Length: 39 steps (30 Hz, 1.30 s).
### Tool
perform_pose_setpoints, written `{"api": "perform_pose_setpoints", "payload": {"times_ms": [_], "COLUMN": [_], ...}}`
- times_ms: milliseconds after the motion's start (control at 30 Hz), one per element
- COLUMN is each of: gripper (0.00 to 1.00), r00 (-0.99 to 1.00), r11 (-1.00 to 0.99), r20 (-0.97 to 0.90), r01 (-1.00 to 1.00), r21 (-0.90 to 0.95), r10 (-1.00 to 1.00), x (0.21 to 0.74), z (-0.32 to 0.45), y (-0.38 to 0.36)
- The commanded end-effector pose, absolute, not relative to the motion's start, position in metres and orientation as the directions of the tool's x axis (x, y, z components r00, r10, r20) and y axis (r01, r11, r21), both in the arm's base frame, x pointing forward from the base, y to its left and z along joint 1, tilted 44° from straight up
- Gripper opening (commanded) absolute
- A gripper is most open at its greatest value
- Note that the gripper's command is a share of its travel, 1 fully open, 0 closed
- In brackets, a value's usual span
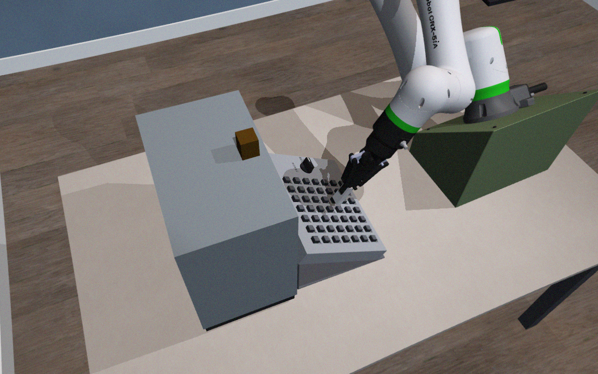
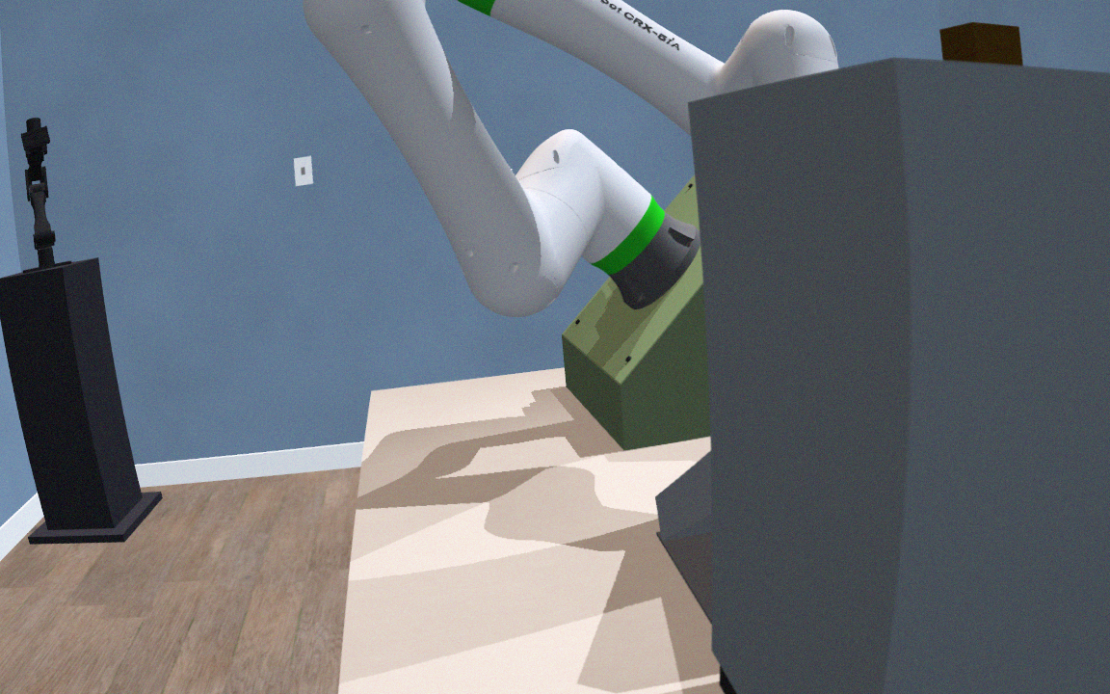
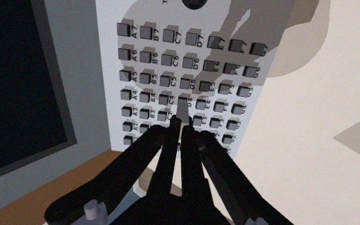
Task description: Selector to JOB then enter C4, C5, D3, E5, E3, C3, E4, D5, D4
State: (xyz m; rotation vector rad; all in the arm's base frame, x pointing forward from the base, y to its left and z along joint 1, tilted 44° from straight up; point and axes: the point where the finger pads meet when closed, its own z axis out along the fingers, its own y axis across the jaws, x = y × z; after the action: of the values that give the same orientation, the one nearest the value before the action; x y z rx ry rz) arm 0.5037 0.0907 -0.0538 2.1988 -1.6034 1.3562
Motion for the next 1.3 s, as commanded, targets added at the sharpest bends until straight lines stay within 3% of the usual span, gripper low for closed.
{"api": "perform_pose_setpoints", "payload": {"times_ms": [0,1267], "gripper": [0.0,0.0], "r00": [0.048,0.048], "r11": [-0.439,-0.439], "r20": [0.696,0.696], "r01": [-0.806,-0.806], "r21": [-0.396,-0.396], "r10": [-0.716,-0.716], "x": [0.504,0.517], "z": [-0.054,-0.067], "y": [0.091,0.079]}}
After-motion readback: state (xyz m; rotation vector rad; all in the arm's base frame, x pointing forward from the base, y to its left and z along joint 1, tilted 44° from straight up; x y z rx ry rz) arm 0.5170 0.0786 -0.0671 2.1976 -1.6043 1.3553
